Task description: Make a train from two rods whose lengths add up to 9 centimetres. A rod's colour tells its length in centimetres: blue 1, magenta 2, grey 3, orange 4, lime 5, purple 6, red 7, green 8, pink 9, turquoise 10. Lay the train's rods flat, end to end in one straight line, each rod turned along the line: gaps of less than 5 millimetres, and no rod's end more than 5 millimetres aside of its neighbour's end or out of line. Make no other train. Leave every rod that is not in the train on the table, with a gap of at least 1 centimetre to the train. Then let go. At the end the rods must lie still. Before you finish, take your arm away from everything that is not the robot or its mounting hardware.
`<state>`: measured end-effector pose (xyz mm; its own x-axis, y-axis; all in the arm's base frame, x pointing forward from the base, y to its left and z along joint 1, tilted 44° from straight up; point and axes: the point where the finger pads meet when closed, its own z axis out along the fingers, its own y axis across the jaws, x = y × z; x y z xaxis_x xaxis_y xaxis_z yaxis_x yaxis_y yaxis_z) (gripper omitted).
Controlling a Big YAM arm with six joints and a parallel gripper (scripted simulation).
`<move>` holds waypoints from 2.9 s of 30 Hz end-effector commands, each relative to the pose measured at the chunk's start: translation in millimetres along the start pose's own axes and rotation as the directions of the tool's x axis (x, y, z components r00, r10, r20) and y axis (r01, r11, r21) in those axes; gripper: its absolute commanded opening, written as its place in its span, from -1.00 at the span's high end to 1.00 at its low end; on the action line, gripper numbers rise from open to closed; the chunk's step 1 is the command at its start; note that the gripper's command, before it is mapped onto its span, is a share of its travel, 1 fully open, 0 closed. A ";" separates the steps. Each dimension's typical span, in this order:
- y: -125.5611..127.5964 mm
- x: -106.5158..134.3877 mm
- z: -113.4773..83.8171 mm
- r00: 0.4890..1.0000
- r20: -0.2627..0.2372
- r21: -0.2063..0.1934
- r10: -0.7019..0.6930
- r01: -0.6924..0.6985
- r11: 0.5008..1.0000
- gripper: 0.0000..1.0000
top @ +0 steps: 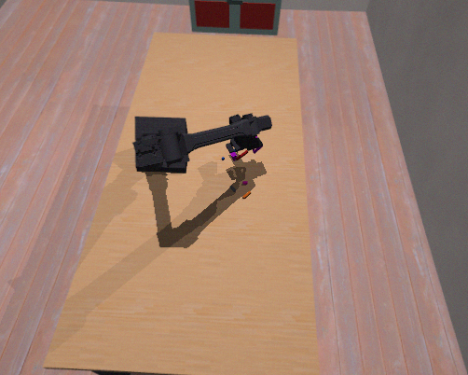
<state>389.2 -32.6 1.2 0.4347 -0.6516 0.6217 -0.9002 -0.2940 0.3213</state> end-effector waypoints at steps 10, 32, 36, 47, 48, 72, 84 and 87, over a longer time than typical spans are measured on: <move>-26.8 -3.4 -20.3 0.964 -0.026 0.061 -0.264 0.265 0.962 -1.00; -20.8 -3.6 -16.2 0.962 -0.020 0.049 -0.272 0.273 0.961 -1.00; -20.8 -3.6 -16.2 0.962 -0.020 0.049 -0.272 0.273 0.961 -1.00; -20.8 -3.6 -16.2 0.962 -0.020 0.049 -0.272 0.273 0.961 -1.00; -20.8 -3.6 -16.2 0.962 -0.020 0.049 -0.272 0.273 0.961 -1.00; -20.8 -3.6 -16.2 0.962 -0.020 0.049 -0.272 0.273 0.961 -1.00; -20.8 -3.6 -16.2 0.962 -0.020 0.049 -0.272 0.273 0.961 -1.00; -20.8 -3.6 -16.2 0.962 -0.020 0.049 -0.272 0.273 0.961 -1.00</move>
<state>389.0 -25.9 -4.5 0.6704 -0.5409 0.5079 -0.7416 -0.4660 0.4826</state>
